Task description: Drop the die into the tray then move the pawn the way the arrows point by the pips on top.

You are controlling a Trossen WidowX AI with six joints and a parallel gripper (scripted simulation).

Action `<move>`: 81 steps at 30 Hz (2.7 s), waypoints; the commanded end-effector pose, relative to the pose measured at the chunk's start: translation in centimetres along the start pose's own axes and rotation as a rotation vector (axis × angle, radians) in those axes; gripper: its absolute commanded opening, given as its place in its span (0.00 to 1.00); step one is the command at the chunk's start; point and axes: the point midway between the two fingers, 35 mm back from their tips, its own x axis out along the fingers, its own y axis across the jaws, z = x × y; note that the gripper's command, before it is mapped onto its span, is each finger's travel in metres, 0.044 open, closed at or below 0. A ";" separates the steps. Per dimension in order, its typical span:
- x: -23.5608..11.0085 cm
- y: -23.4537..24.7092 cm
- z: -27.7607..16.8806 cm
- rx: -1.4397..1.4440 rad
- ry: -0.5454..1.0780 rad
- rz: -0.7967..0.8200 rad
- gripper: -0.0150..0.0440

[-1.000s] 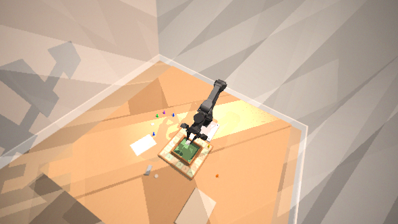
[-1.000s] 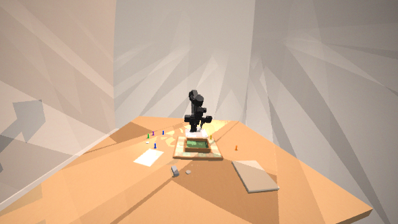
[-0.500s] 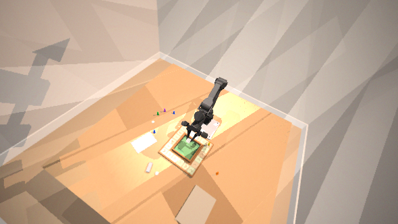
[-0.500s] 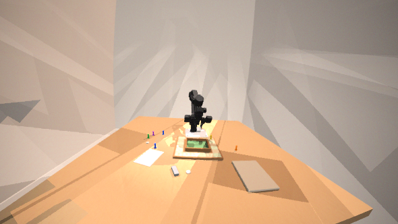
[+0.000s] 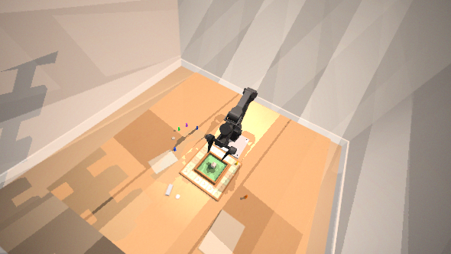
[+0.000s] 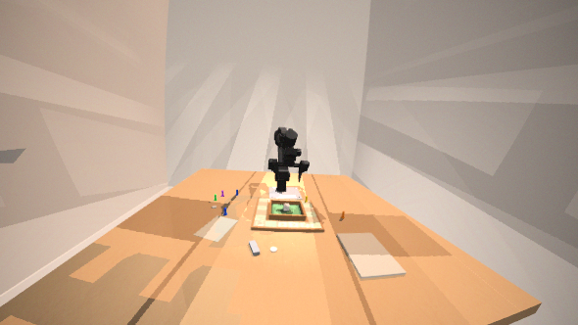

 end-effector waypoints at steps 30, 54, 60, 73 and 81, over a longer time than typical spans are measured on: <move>-1.0 11.5 -11.0 0.362 0.769 -0.132 0.59; 0.9 12.0 -13.0 0.367 0.769 -0.134 0.59; 1.6 12.0 -13.7 0.367 0.769 -0.134 0.59; 2.9 12.0 -15.1 0.367 0.769 -0.135 0.59; 2.9 12.0 -15.1 0.367 0.769 -0.135 0.35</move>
